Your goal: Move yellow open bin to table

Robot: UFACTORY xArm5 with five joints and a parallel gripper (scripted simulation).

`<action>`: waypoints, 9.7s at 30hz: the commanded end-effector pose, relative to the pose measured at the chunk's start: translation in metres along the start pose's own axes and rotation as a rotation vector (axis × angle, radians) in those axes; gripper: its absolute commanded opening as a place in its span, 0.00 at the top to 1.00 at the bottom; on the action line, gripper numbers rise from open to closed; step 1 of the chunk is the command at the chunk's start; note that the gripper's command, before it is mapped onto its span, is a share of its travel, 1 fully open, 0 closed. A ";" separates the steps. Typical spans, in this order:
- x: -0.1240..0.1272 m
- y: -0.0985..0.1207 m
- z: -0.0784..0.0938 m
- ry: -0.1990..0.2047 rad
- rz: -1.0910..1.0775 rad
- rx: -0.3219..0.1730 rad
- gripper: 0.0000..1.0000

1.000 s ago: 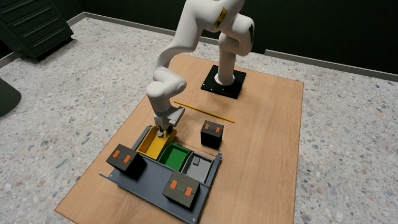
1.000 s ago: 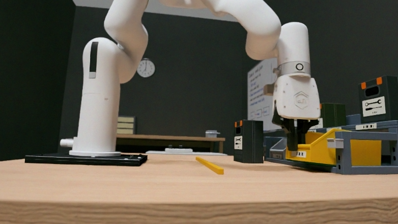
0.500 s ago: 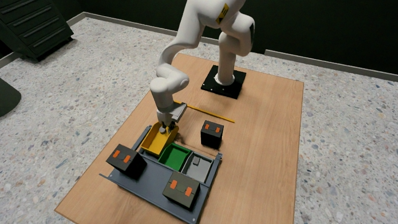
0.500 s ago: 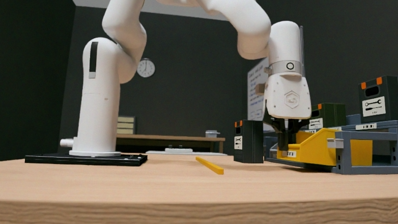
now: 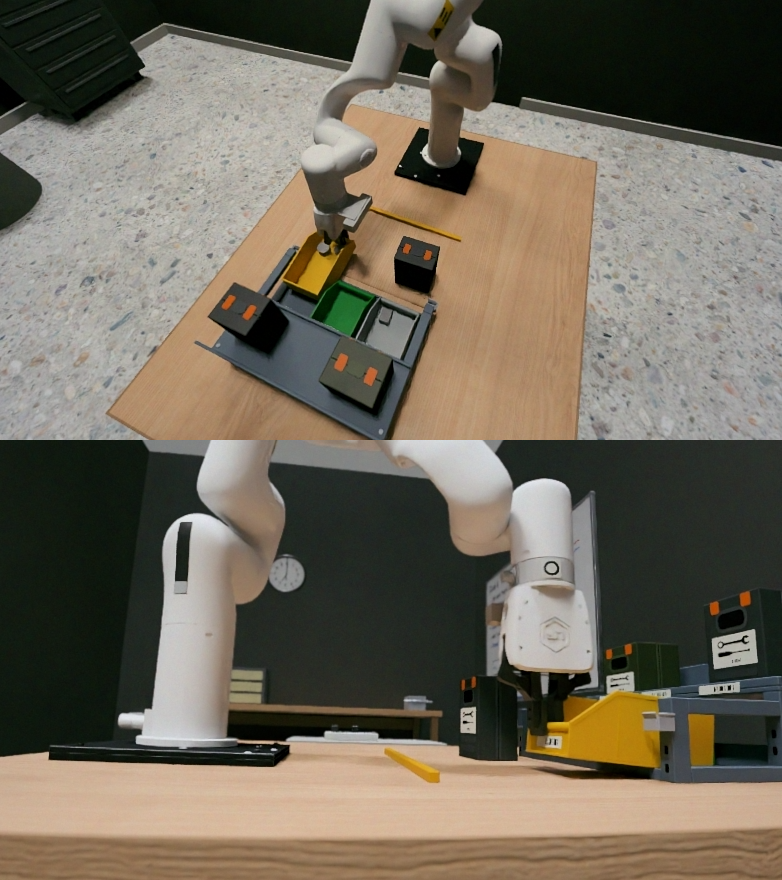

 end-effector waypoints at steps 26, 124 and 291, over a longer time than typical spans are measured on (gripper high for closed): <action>-0.030 0.001 -0.001 0.005 0.000 0.002 1.00; -0.053 0.000 0.018 0.005 0.000 0.002 1.00; -0.006 0.005 -0.064 0.004 0.000 0.003 0.66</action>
Point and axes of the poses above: the point where the finger pads meet when closed, its own z axis out along the fingers, its own x axis across the jaws, y = z × x, the point moved 4 cm from there along -z, back along the fingers
